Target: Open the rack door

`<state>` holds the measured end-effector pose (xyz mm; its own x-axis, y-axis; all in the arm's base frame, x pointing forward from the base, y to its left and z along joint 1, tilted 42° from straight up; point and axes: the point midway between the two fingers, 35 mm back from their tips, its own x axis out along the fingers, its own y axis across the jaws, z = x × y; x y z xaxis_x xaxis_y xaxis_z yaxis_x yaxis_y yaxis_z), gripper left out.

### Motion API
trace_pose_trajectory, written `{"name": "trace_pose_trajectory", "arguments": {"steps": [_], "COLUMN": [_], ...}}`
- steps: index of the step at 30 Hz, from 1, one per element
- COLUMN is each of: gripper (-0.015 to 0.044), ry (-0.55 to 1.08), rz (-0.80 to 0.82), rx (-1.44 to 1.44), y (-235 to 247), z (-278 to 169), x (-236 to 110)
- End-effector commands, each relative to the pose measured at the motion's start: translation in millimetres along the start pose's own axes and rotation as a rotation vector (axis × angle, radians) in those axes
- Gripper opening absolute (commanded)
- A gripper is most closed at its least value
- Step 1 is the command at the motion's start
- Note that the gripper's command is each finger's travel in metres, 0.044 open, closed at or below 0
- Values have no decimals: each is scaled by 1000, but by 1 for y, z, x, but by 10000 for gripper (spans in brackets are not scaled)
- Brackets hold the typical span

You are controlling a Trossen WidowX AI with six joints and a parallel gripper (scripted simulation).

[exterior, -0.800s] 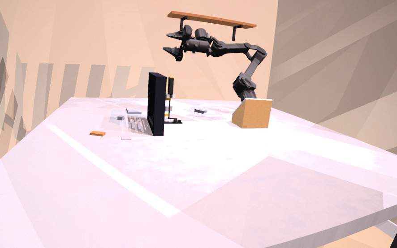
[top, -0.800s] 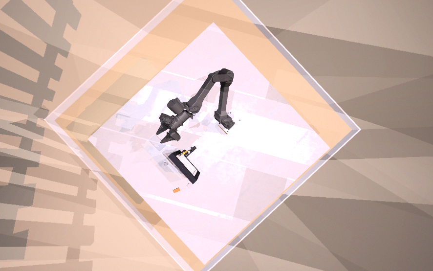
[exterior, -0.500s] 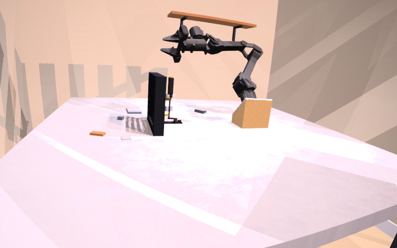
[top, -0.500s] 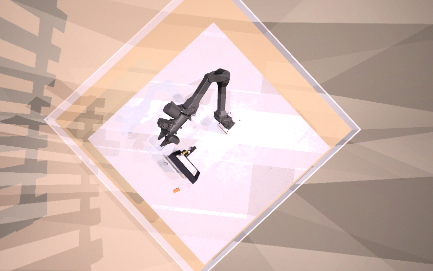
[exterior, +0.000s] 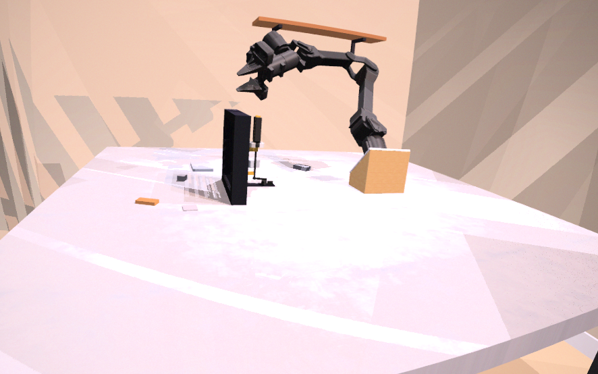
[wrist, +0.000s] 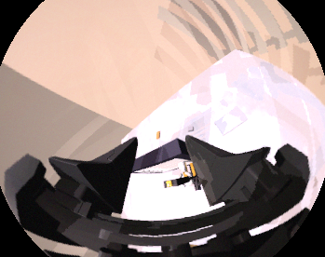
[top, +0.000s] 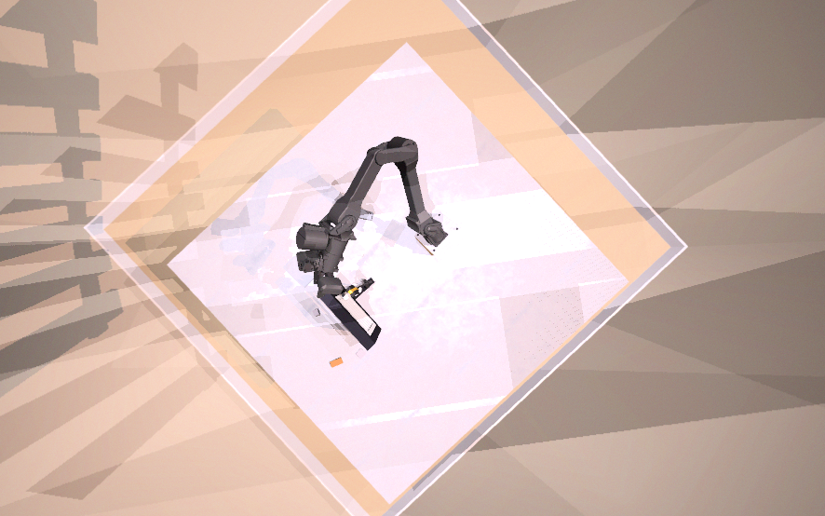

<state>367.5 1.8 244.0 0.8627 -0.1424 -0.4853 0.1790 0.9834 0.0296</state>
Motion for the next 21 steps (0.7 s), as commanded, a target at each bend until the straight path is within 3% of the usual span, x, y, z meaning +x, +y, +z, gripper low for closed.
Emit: {"name": "trace_pose_trajectory", "arguments": {"steps": [1, 21], "gripper": [289, 289], "ry": [88, 536], "rz": [-36, -290], "rx": [-1, -136], "y": [3, 14], "z": [-9, -63], "x": [8, 28]}}
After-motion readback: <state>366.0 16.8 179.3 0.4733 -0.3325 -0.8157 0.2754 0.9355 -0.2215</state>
